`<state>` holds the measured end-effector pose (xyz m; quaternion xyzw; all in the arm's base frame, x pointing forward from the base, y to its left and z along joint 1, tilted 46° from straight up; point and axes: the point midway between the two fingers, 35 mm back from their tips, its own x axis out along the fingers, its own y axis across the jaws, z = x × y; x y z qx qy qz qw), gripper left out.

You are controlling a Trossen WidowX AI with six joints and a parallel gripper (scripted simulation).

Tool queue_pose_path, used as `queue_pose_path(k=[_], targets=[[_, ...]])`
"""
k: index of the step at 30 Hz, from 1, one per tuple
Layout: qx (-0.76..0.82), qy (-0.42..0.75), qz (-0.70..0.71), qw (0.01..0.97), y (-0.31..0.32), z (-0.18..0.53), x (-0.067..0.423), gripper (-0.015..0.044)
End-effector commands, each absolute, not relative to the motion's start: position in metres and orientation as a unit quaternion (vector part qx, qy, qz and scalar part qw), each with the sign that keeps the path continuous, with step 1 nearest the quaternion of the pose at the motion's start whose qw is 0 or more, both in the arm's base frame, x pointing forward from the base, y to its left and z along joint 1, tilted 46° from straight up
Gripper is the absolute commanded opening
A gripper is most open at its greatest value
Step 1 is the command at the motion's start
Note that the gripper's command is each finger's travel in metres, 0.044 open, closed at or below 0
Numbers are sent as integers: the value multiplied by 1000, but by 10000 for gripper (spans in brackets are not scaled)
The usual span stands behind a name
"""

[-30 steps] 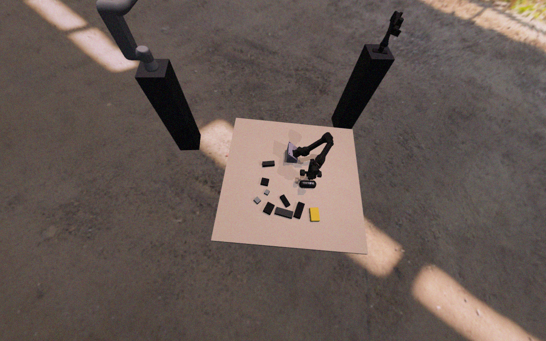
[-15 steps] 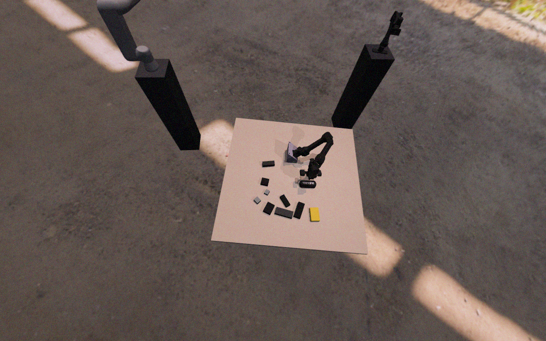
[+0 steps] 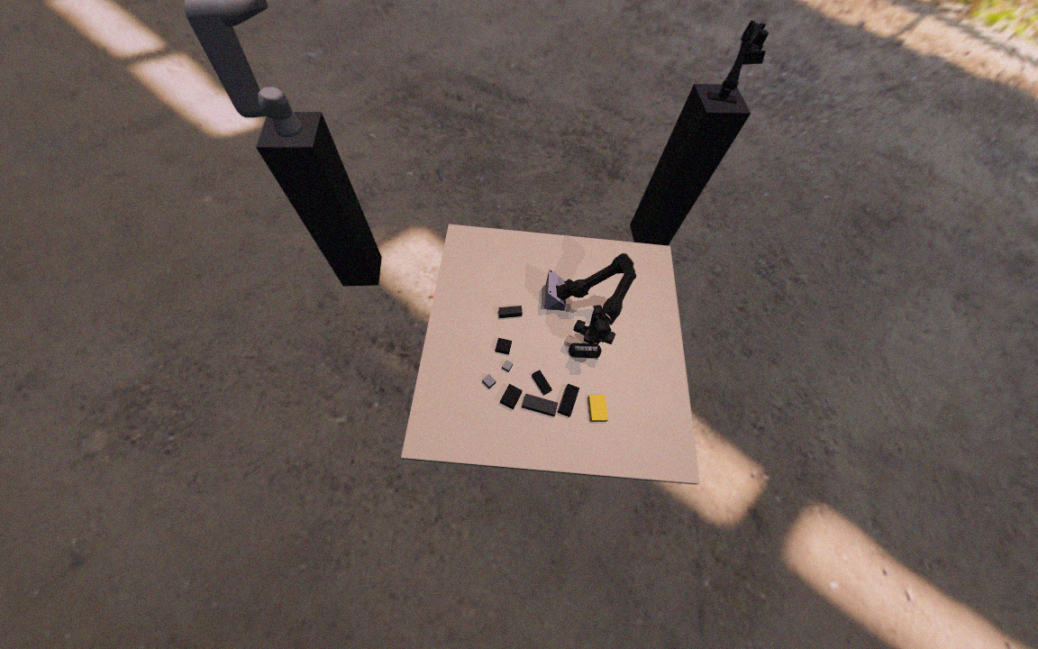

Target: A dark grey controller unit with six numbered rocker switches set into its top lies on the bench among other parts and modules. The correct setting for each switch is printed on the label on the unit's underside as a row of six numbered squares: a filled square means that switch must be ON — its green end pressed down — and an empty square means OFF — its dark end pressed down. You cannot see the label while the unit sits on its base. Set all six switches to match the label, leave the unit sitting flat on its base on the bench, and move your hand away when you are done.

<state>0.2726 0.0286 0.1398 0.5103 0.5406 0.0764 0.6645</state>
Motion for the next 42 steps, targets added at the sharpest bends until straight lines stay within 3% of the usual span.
queue_pose_path(k=[1,5,9,42], targets=[[636,592,-75,489,42,151,284,341],[691,600,-194,353,53,159,290,440],[711,592,-270,267,61,164,294,440],[711,592,-270,267,75,148,299,440]])
